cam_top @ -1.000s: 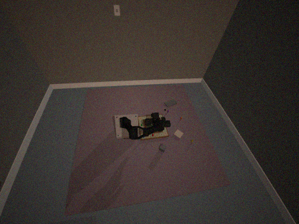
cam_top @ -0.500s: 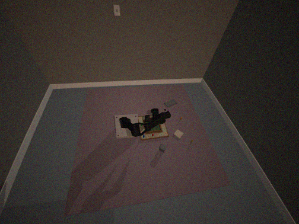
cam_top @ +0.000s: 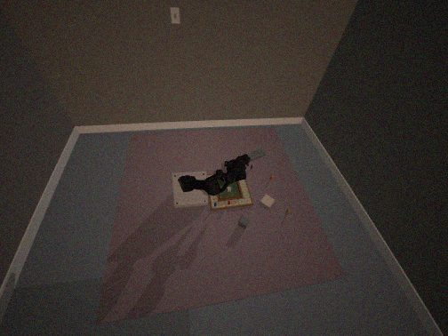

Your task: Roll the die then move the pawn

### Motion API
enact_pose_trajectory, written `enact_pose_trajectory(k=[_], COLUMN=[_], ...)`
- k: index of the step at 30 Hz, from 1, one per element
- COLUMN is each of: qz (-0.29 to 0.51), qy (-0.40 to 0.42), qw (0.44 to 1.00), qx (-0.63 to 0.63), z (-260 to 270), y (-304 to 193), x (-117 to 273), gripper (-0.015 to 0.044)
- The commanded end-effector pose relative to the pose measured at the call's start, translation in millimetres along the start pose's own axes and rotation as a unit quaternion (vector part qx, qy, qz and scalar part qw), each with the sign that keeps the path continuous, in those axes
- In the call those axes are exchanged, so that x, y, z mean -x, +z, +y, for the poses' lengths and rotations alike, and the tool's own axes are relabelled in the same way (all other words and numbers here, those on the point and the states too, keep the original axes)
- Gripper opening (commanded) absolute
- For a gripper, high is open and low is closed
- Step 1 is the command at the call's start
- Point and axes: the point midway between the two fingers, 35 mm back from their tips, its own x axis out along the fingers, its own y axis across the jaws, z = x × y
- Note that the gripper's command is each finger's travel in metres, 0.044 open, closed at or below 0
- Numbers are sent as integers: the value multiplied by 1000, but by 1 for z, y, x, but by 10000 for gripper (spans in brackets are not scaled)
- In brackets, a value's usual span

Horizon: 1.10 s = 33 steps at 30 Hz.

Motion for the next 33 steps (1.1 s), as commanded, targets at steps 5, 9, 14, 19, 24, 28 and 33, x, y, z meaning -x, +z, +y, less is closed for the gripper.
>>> enact_pose_trajectory(k=[5, 9, 14, 19, 24, 28, 33], qz=[6, 10, 12, 12, 12, 12, 12], qy=[-15, -28, -39, -39, -39, -39, -39], qw=[908, 770, 657, 657, 657, 657, 657], qx=[-418, -638, -753, -753, -753, -753, -753], z=[-5, -2, 2, 3, 3, 4, 3], y=[-59, -94, -115, -115, -115, -116, -116], x=[-11, -17, -21, -21, -21, -21, -26], gripper=[204, 200, 200, 200, 200, 200, 200])
